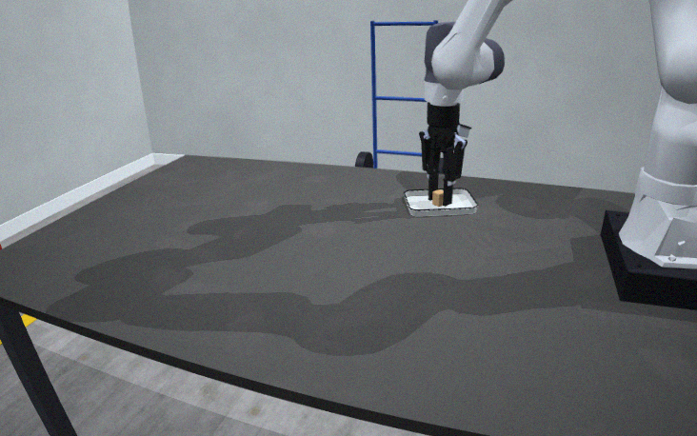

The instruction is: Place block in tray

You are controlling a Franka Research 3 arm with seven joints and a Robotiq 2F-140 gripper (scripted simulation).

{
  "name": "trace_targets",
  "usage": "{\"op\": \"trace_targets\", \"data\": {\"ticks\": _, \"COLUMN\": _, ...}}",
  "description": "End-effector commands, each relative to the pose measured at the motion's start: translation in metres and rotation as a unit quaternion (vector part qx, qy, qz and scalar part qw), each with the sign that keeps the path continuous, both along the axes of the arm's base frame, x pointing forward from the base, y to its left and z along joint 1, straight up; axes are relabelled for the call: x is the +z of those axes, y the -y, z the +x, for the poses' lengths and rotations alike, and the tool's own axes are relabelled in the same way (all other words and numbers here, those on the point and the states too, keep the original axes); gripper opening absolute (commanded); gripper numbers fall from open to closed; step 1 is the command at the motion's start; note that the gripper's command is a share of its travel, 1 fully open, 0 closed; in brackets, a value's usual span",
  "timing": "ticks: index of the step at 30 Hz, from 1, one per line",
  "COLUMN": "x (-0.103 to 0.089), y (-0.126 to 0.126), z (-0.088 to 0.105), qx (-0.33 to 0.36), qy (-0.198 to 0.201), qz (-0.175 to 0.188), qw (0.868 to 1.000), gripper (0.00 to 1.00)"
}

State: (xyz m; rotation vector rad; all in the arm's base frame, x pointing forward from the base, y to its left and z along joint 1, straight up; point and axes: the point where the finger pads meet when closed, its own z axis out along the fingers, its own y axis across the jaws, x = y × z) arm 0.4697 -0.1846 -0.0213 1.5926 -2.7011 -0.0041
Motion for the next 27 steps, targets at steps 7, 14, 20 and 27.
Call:
{"op": "trace_targets", "data": {"ticks": 7, "x": -0.001, "y": 0.0, "z": 0.0, "qx": 0.001, "qy": 0.0, "qz": 0.0, "qw": 1.0, "gripper": 0.34}}
{"op": "trace_targets", "data": {"ticks": 14, "x": -0.001, "y": 0.0, "z": 0.0, "qx": 0.001, "qy": 0.0, "qz": 0.0, "qw": 1.0, "gripper": 0.34}}
{"op": "trace_targets", "data": {"ticks": 20, "x": 0.001, "y": 0.0, "z": 0.0, "qx": 0.001, "qy": 0.0, "qz": 0.0, "qw": 1.0, "gripper": 0.34}}
{"op": "trace_targets", "data": {"ticks": 27, "x": 0.009, "y": 0.0, "z": 0.0, "qx": 0.001, "qy": 0.0, "qz": 0.0, "qw": 1.0, "gripper": 0.34}}
